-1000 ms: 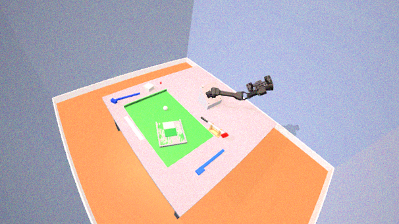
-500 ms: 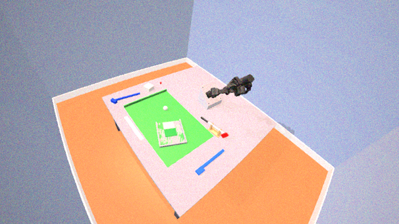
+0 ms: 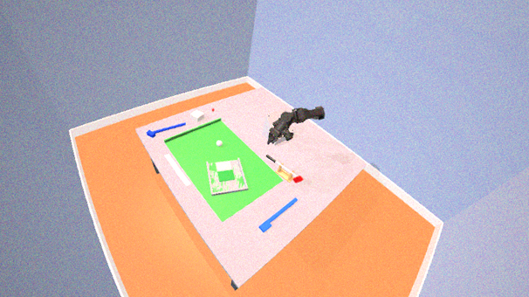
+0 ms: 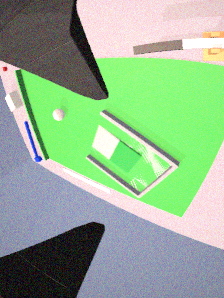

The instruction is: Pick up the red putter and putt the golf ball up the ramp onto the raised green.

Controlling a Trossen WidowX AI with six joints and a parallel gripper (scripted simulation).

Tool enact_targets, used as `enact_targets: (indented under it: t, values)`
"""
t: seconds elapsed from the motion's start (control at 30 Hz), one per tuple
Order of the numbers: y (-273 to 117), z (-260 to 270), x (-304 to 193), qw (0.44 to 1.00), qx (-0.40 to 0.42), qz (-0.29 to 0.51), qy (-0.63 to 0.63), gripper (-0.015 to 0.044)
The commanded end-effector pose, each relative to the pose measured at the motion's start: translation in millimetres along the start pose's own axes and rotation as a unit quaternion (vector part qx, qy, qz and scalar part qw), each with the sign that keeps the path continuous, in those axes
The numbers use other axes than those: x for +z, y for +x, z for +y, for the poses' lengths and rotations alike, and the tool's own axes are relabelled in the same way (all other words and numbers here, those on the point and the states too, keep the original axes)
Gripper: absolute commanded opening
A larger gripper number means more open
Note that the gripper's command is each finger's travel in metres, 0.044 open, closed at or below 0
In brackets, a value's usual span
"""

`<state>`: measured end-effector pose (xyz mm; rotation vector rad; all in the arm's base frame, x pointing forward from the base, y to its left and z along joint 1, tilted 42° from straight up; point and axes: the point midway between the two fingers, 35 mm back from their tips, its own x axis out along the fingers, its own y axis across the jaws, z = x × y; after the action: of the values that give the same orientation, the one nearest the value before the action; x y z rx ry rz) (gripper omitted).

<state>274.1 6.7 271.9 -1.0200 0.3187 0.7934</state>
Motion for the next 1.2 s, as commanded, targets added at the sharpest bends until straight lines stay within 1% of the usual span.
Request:
enact_targets:
  t: [0.0,0.17,0.27,0.63,0.87,1.03,1.17]
  values:
    - [50,56,0,0.988,0.13,-0.084,0.029,0.044]
    - [83,123,8,0.948,0.257,-0.172,0.078,0.044]
    - [90,140,8,0.933,0.288,-0.194,0.095,0.044]
    - [92,139,10,0.932,0.29,-0.195,0.096,0.044]
    - [110,151,13,0.932,0.29,-0.196,0.096,0.044]
    - [111,153,13,0.932,0.29,-0.196,0.096,0.044]
    - [120,159,15,0.932,0.29,-0.196,0.096,0.044]
